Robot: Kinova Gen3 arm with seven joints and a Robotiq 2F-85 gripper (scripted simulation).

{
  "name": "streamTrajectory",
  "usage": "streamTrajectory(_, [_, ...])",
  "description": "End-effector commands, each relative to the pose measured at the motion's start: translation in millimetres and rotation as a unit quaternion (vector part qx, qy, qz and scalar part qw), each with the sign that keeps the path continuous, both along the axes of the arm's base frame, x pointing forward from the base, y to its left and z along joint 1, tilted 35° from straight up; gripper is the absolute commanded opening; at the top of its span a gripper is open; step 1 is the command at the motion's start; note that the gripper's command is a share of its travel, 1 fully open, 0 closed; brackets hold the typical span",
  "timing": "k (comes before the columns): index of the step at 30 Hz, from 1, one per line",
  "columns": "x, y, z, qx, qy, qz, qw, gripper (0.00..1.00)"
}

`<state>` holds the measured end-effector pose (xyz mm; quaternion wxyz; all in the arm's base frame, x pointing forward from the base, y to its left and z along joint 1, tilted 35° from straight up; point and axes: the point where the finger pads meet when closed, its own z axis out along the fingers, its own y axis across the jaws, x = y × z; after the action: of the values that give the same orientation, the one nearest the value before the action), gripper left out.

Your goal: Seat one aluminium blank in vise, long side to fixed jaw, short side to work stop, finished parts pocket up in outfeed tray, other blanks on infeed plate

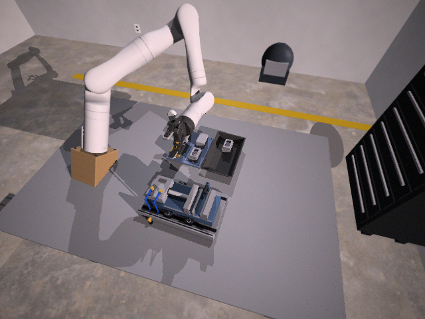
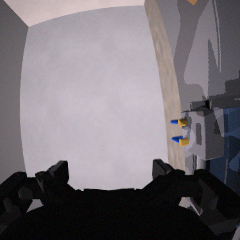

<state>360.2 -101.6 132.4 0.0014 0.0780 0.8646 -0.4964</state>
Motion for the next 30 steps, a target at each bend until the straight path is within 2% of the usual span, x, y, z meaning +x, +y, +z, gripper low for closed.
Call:
streamTrajectory(1, [0.0, -0.4, 0.5, 0.000, 0.000, -0.001, 1.000, 1.00])
streamTrajectory(22, [0.3, 0.0, 0.8, 0.002, -0.001, 0.000, 1.000, 1.00])
streamTrajectory(30, [4.5, 6.5, 4.6, 0.034, -0.004, 0.003, 0.999, 1.00])
